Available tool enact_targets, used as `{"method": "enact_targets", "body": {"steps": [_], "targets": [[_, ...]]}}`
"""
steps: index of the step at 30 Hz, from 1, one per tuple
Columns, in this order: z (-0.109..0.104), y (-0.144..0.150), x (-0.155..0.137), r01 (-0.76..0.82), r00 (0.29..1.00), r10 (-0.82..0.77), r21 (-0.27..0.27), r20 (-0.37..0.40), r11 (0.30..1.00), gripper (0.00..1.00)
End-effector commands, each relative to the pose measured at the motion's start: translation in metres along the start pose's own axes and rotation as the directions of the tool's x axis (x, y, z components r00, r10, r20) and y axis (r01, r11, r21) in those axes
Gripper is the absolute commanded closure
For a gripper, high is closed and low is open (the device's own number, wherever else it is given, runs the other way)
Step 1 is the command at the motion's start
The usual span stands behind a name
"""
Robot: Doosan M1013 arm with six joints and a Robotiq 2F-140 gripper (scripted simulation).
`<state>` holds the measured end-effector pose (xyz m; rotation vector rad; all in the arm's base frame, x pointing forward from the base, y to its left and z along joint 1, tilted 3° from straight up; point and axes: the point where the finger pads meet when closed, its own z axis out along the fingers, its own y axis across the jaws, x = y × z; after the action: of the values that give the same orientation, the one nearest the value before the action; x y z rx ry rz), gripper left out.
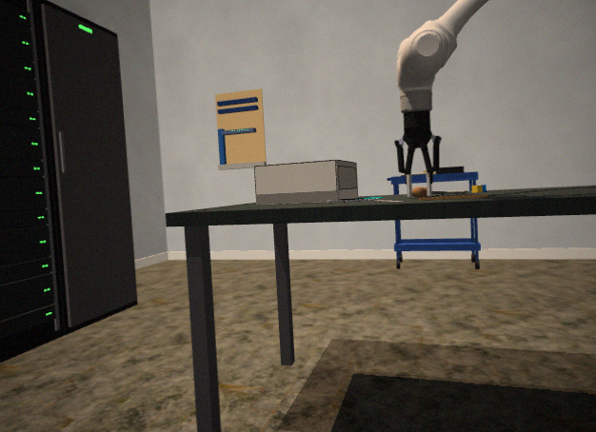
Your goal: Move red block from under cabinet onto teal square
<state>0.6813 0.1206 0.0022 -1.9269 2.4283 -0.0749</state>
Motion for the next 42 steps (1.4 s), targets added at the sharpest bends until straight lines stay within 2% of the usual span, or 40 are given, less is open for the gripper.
{"method": "enact_targets", "body": {"steps": [1,2,42], "targets": [[0.0048,0.0023,0.0034,-0.005,1.0,0.005,-0.003,-0.003,1.0,0.66],[0.0048,0.0023,0.0034,-0.005,1.0,0.005,-0.003,-0.003,1.0,1.0],[0.003,0.0023,0.0034,-0.005,1.0,0.005,-0.003,-0.003,1.0,1.0]]}}
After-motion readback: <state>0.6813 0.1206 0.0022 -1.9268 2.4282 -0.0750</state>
